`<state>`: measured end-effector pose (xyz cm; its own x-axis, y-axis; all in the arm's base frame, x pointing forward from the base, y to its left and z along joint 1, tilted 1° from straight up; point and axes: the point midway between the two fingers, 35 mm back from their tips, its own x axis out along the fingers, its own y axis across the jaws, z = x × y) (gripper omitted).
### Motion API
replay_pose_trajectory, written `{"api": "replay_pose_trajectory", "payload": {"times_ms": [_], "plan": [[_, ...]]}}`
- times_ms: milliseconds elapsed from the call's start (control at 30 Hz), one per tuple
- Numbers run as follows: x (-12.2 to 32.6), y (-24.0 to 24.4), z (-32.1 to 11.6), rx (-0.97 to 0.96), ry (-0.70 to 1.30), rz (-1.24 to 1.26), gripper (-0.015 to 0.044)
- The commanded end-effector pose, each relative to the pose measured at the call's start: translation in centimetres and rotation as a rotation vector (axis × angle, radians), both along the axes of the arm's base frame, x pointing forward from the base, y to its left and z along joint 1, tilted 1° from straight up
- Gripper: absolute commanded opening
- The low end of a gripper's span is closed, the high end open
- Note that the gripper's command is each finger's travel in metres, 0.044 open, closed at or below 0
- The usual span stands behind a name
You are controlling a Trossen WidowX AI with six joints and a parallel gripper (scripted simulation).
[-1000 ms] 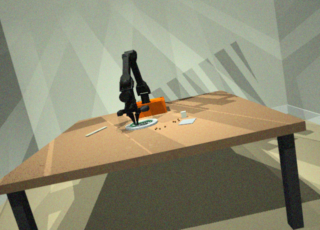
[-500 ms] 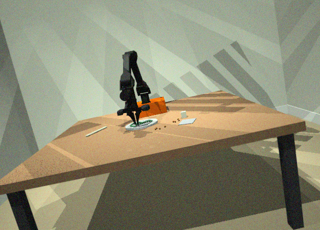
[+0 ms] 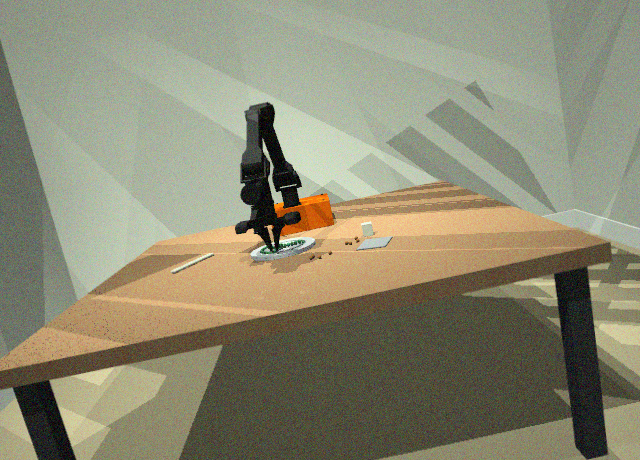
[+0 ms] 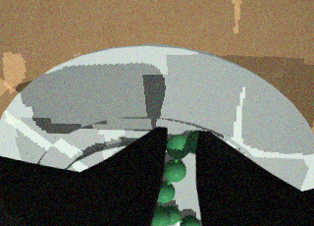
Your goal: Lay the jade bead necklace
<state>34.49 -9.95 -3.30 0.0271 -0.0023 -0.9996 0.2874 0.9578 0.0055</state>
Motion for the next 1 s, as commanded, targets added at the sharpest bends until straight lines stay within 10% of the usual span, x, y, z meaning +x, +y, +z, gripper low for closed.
{"api": "replay_pose_trajectory", "payload": {"times_ms": [0, 400, 967], "plan": [[0.00, -0.01, 0.02, 0.000, 0.000, 0.000, 0.0131], [-0.14, 0.04, 0.11, 0.002, 0.007, 0.000, 0.0440], [-0.15, 0.04, 0.54, 0.001, 0.005, -0.005, 0.0440]]}}
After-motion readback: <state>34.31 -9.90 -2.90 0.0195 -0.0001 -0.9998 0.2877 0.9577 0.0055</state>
